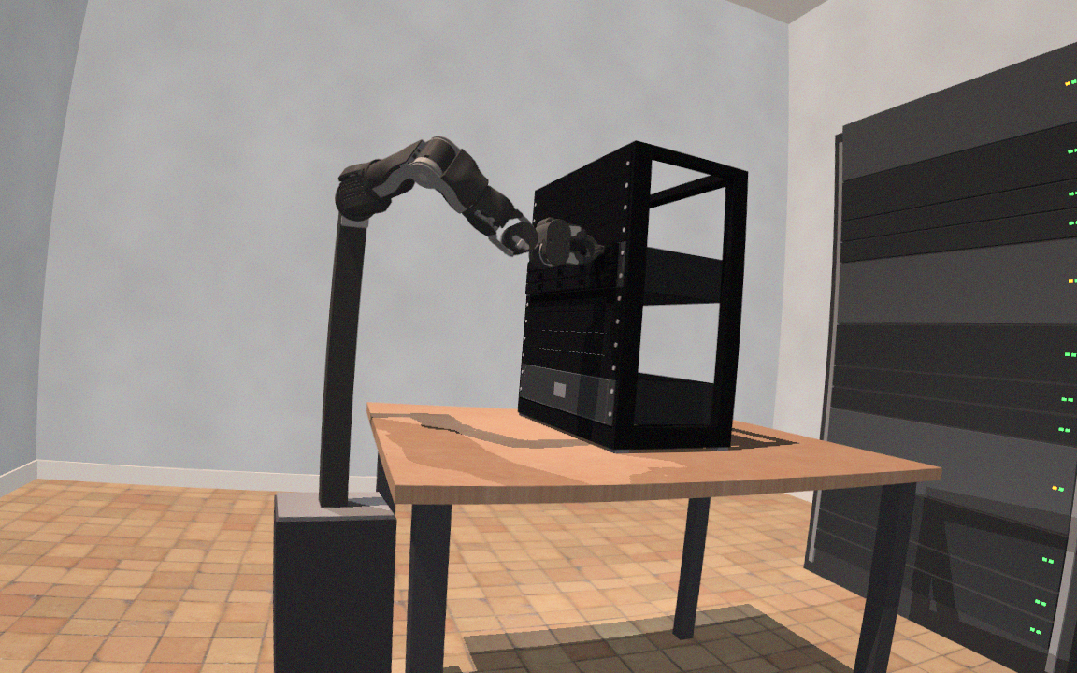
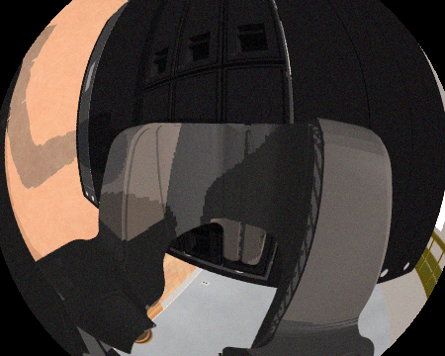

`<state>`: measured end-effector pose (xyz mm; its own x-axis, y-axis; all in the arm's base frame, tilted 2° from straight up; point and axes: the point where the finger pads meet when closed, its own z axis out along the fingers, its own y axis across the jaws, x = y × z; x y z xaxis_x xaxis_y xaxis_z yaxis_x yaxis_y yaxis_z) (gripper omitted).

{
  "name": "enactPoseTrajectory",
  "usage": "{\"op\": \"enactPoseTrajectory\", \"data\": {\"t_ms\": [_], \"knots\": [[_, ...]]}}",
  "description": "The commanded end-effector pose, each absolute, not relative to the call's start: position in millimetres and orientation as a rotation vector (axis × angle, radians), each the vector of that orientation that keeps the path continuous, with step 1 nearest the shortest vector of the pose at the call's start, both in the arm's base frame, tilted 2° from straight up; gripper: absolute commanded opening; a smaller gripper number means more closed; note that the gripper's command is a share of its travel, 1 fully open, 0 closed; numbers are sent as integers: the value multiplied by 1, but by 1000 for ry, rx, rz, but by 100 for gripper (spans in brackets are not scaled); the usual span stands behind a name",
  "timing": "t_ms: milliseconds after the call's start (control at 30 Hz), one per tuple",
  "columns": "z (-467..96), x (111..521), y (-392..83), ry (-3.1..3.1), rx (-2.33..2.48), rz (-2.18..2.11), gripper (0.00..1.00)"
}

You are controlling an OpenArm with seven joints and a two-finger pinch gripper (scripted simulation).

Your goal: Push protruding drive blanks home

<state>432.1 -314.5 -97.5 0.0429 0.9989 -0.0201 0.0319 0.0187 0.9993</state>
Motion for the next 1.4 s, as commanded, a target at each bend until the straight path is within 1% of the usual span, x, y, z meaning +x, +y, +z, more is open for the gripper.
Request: {"op": "enactPoseTrajectory", "data": {"t_ms": [0, 1367], "knots": [[-98, 434, -312, 1215, 1239, 1152, 0], [-100, 440, -304, 1215, 1238, 1152, 0]]}}
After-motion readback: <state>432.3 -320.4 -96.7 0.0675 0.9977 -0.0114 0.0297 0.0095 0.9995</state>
